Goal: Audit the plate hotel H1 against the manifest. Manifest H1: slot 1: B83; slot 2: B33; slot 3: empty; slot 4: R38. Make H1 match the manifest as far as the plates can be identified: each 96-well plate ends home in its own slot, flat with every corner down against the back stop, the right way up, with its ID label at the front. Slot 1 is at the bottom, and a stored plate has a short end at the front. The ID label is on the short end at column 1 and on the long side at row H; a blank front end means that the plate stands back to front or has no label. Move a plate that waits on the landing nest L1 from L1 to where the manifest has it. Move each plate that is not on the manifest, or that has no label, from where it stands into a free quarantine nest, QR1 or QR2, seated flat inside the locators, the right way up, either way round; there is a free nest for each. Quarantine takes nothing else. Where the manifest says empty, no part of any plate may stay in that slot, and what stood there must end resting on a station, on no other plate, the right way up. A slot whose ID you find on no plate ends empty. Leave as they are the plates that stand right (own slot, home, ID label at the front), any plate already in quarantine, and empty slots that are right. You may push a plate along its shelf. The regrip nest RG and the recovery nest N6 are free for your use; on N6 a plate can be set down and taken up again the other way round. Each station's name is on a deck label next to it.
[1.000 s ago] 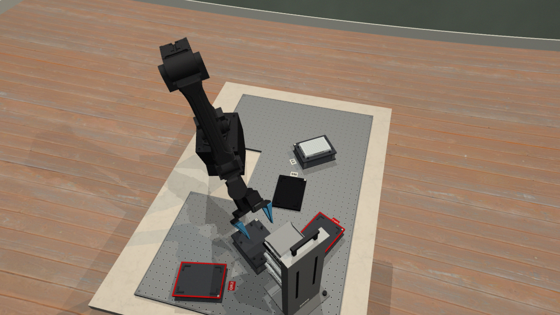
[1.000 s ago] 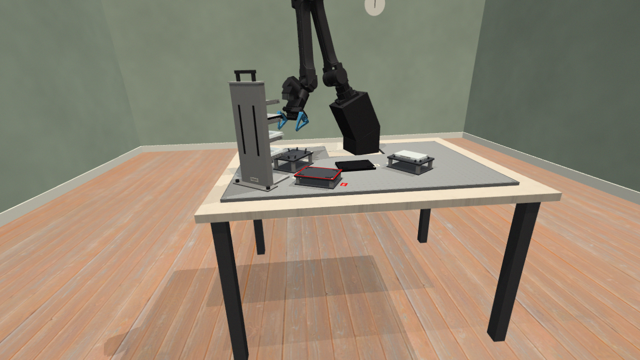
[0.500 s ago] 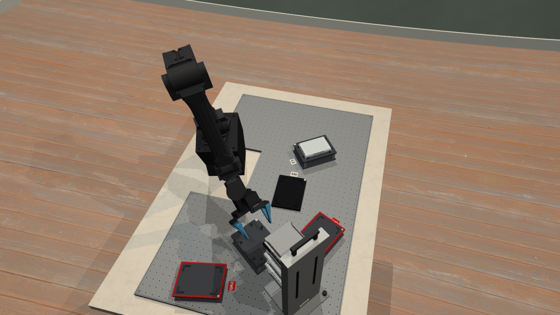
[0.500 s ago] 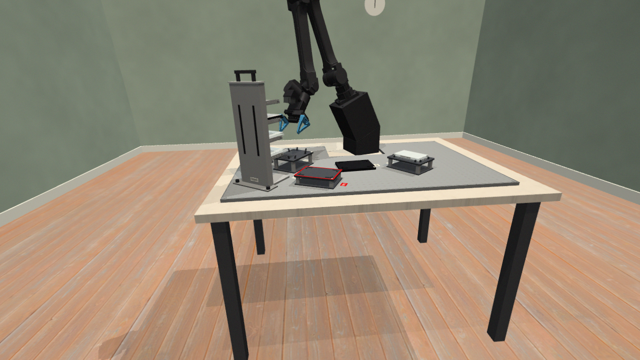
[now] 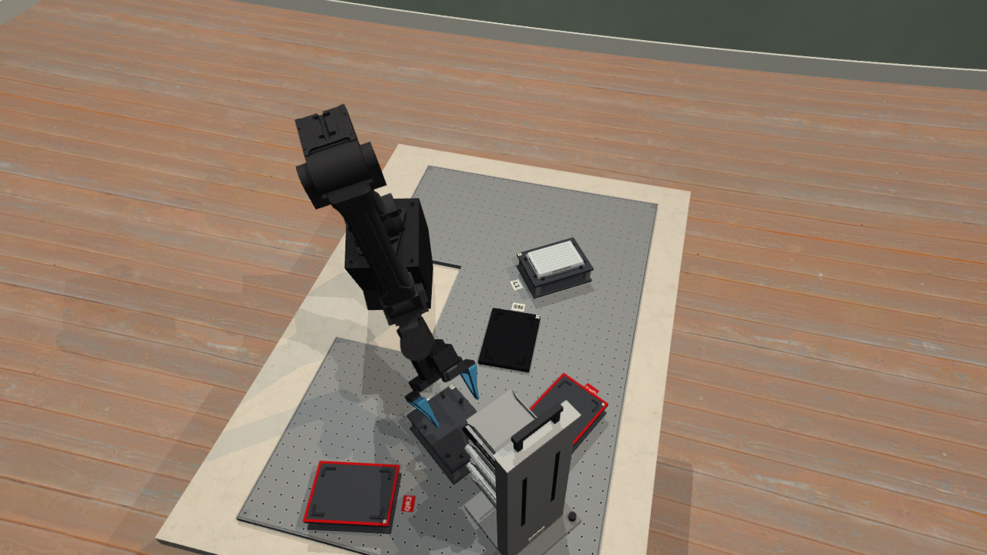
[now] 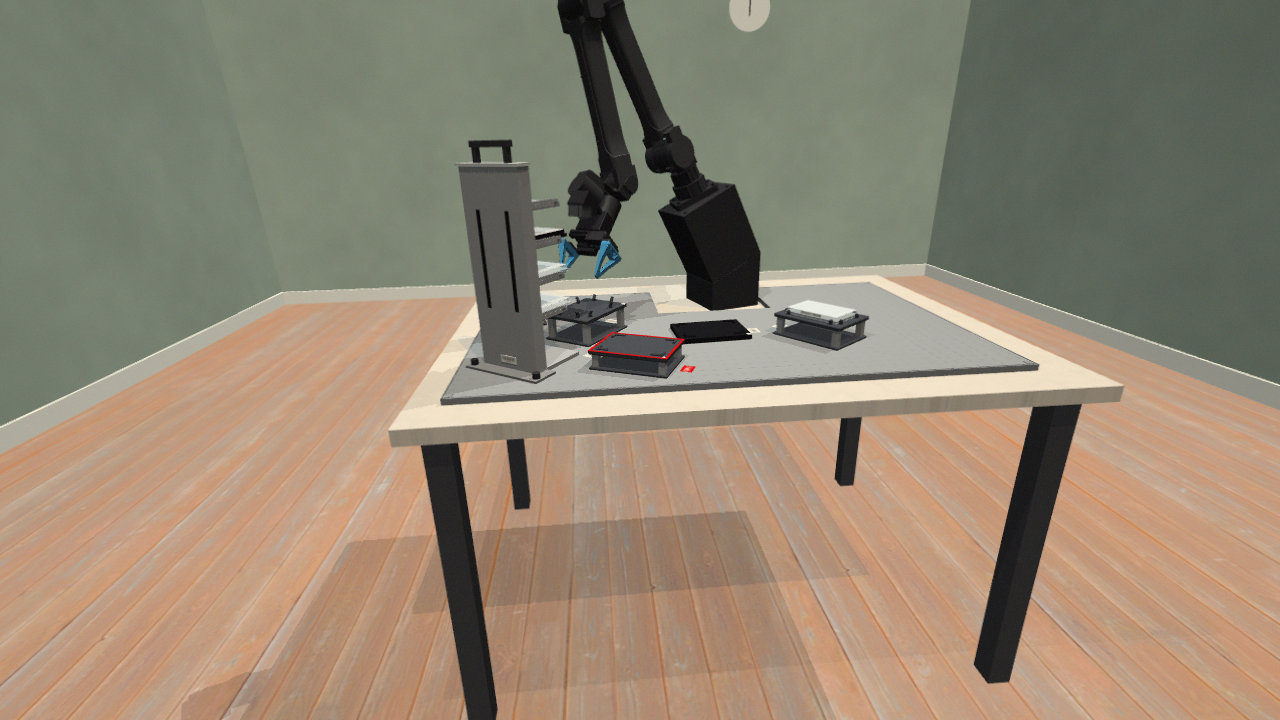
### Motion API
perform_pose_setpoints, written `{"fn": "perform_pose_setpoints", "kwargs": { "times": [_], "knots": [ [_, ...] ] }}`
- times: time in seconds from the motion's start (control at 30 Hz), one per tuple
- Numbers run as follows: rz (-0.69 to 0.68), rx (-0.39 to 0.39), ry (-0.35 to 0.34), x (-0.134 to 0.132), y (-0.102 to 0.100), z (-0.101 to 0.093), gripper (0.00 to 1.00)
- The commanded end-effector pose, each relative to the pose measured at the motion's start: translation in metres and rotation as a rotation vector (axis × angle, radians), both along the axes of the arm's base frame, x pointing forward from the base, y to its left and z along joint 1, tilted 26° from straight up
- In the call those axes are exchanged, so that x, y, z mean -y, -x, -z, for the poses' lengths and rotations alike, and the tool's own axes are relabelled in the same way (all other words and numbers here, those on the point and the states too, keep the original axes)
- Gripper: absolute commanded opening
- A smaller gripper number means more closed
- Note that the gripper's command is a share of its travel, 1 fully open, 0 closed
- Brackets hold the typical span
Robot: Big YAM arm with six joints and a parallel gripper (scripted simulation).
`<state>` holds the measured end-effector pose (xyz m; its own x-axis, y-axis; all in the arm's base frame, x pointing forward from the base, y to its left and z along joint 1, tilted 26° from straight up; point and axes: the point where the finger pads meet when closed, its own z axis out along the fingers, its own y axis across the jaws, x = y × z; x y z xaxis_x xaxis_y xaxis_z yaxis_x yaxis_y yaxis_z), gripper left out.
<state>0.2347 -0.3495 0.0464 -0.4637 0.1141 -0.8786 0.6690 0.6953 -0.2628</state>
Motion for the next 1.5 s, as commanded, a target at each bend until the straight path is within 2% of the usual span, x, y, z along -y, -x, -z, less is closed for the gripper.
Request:
{"fn": "perform_pose_setpoints", "kwargs": {
  "times": [0.0, 0.1, 0.57, 0.63, 0.7, 0.77, 0.97, 1.33, 1.37, 1.47],
  "knots": [
    [0.004, 0.008, 0.036, 0.009, 0.001, -0.003, 1.0],
    [-0.003, 0.006, 0.029, 0.005, -0.001, 0.001, 1.0],
    [0.004, 0.007, 0.034, 0.019, -0.001, 0.021, 1.0],
    [0.004, 0.007, 0.034, 0.019, -0.001, 0.021, 1.0],
    [-0.013, 0.025, 0.051, 0.018, -0.013, 0.009, 1.0],
    [-0.01, 0.006, 0.01, 0.017, -0.013, 0.021, 1.0],
    [-0.008, 0.006, -0.003, 0.022, -0.02, 0.024, 1.0],
    [-0.009, 0.007, -0.003, 0.031, -0.031, 0.022, 1.0],
    [-0.002, 0.013, 0.024, 0.034, -0.026, 0.014, 1.0],
    [-0.002, 0.013, 0.024, 0.034, -0.026, 0.014, 1.0]
  ]
}}
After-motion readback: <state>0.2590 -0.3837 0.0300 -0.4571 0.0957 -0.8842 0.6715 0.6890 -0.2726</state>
